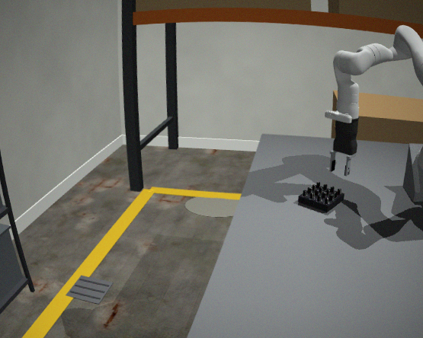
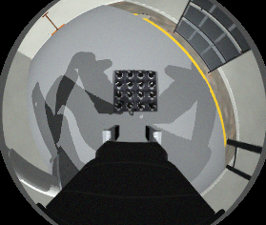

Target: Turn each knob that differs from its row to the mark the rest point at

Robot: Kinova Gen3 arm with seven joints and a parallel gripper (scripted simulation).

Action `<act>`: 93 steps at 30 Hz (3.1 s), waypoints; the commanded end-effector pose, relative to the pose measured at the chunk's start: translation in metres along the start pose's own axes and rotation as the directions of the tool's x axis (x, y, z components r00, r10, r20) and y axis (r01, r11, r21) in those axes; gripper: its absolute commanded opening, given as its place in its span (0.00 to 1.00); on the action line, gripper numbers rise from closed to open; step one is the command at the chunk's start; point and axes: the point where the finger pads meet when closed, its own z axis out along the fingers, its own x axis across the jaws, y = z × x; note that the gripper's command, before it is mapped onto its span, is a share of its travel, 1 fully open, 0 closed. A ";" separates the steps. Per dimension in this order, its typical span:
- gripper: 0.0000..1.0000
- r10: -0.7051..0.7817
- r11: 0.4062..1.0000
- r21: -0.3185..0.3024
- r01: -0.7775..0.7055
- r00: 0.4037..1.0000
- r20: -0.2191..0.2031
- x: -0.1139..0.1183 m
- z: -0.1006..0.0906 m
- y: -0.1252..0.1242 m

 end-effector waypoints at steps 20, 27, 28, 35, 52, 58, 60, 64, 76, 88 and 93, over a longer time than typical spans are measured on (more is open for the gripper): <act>1.00 -0.256 0.967 -0.001 0.256 0.967 -0.003 -0.031 -0.019 -0.072; 0.46 -0.278 0.961 0.000 0.278 0.961 -0.002 -0.034 -0.021 -0.078; 0.46 -0.278 0.961 0.000 0.278 0.961 -0.002 -0.034 -0.021 -0.078; 0.46 -0.278 0.961 0.000 0.278 0.961 -0.002 -0.034 -0.021 -0.078; 0.46 -0.278 0.961 0.000 0.278 0.961 -0.002 -0.034 -0.021 -0.078; 0.46 -0.278 0.961 0.000 0.278 0.961 -0.002 -0.034 -0.021 -0.078; 0.46 -0.278 0.961 0.000 0.278 0.961 -0.002 -0.034 -0.021 -0.078; 0.46 -0.278 0.961 0.000 0.278 0.961 -0.002 -0.034 -0.020 -0.078; 0.46 -0.278 0.961 0.000 0.278 0.961 -0.002 -0.034 -0.013 -0.078; 0.46 -0.278 0.961 0.000 0.278 0.961 -0.002 -0.034 -0.001 -0.078; 0.46 -0.278 0.961 0.000 0.278 0.961 -0.002 -0.034 0.006 -0.078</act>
